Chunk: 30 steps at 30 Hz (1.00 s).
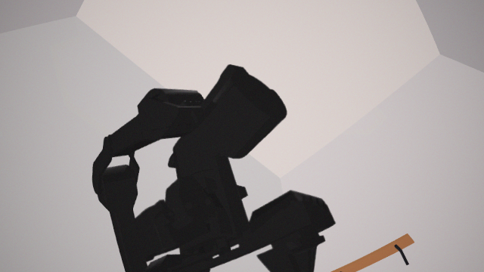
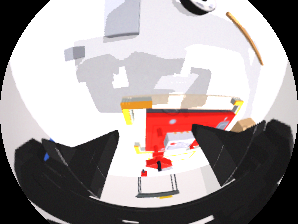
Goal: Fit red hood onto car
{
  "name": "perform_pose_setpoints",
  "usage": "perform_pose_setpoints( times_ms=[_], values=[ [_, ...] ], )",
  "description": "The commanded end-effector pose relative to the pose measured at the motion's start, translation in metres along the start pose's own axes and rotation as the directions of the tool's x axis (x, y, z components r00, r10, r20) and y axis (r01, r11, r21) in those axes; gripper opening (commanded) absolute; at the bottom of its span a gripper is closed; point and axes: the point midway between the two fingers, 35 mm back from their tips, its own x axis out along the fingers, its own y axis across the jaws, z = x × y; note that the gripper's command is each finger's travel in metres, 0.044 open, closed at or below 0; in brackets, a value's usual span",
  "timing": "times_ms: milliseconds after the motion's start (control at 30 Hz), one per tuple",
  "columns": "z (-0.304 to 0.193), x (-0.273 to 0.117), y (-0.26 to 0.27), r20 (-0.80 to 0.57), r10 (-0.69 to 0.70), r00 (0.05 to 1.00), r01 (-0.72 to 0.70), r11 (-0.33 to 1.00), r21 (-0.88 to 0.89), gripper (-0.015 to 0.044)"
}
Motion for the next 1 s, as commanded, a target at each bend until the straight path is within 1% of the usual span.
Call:
perform_pose_setpoints(
  times_ms=[0, 233, 467, 600, 967],
  values=[
    [-0.058, 0.021, 0.013, 0.056, -0.054, 0.997, 0.061, 0.991, -0.12, 0.044],
    [-0.169, 0.052, 0.013, 0.215, -0.076, 0.974, 0.146, 0.933, -0.328, 0.044],
    [-0.267, 0.082, -0.016, 0.391, 0.005, 0.92, 0.21, 0.837, -0.505, 0.044],
    [-0.278, 0.086, -0.019, 0.406, 0.018, 0.914, 0.215, 0.827, -0.519, 0.044],
    [-0.276, 0.09, -0.018, 0.406, 0.018, 0.914, 0.215, 0.827, -0.519, 0.044]
  ],
)
